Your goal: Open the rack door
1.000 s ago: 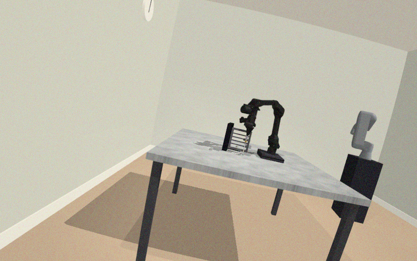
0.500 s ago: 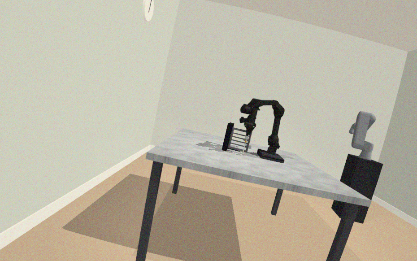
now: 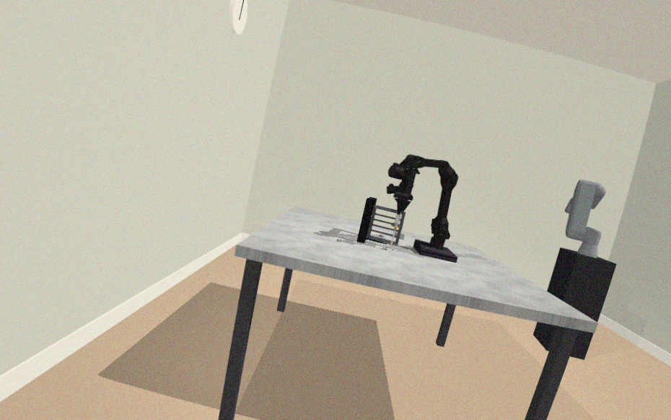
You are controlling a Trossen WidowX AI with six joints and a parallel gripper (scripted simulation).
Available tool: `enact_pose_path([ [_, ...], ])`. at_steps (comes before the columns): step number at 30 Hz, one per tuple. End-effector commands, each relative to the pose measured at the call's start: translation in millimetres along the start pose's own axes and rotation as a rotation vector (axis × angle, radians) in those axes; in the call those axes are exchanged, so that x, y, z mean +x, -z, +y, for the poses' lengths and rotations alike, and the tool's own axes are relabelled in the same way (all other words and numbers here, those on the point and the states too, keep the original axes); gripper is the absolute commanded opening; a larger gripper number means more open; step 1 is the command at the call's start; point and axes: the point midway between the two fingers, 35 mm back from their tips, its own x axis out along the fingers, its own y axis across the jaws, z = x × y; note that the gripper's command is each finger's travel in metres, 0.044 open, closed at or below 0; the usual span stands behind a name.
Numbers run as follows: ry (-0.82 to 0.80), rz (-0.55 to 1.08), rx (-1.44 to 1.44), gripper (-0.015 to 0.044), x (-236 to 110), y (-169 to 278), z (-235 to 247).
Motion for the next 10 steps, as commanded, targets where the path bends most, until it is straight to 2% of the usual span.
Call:
enact_pose_path([
  [1,-0.006,-0.01,0.002,0.0291,-7,-1,0],
  [10,-0.015,-0.018,0.002,0.0291,-19,-1,0],
])
